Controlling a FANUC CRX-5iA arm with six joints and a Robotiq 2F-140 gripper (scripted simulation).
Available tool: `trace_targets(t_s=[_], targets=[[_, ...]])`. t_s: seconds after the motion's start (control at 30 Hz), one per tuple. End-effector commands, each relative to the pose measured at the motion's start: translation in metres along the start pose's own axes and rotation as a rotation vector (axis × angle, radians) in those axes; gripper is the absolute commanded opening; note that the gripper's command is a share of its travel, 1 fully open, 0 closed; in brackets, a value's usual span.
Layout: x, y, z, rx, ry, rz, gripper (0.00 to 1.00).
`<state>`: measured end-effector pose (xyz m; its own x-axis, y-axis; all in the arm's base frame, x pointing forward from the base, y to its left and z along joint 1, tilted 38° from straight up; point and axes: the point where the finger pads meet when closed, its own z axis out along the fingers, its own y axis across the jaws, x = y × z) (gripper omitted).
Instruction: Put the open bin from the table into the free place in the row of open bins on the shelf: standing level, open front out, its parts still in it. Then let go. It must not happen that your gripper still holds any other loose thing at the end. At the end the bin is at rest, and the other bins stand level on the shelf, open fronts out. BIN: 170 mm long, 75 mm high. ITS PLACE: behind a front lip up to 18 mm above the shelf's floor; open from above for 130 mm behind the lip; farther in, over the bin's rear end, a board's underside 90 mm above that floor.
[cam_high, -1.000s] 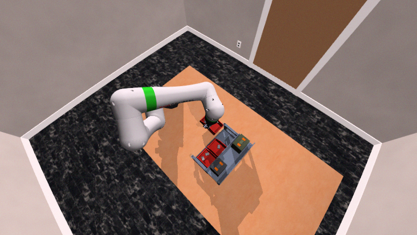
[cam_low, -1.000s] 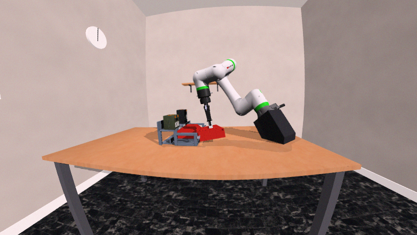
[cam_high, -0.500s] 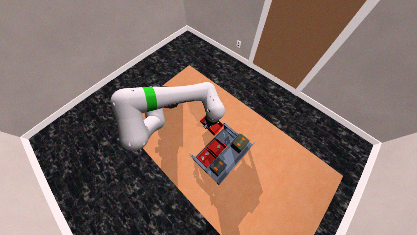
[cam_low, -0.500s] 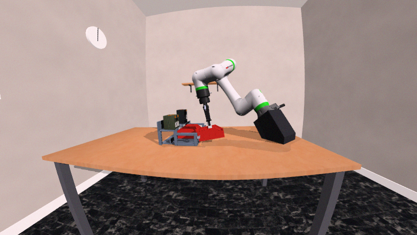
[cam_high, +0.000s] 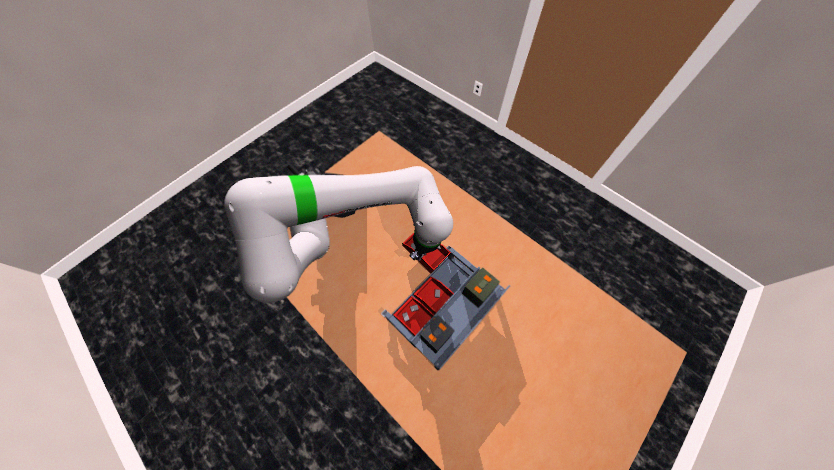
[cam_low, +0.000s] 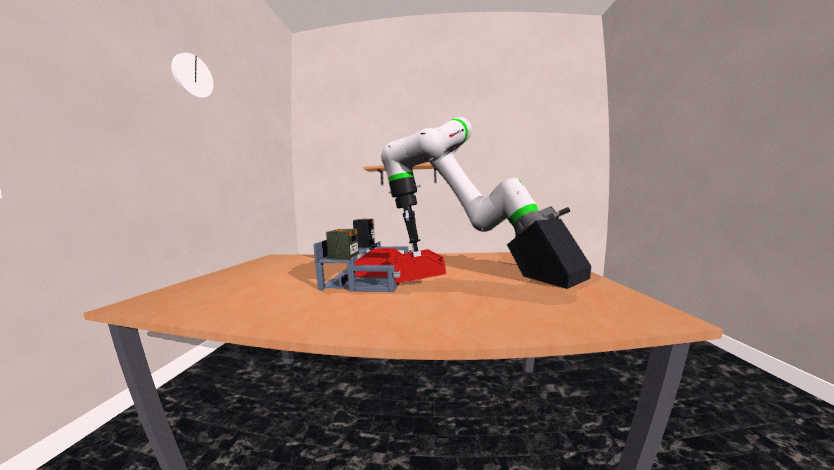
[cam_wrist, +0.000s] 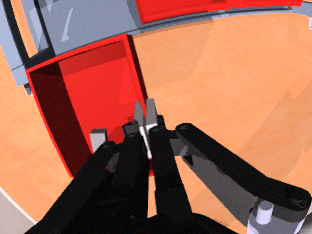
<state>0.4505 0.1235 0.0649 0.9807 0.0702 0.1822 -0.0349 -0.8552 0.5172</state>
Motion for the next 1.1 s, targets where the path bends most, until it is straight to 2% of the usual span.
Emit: trace_targets(t_s=[0.0, 1.07], targets=[[0.003, 0.000, -0.001, 0.000, 0.000, 0.000, 0.00], [0.035, 0.000, -0.006, 0.000, 0.000, 0.000, 0.00]])
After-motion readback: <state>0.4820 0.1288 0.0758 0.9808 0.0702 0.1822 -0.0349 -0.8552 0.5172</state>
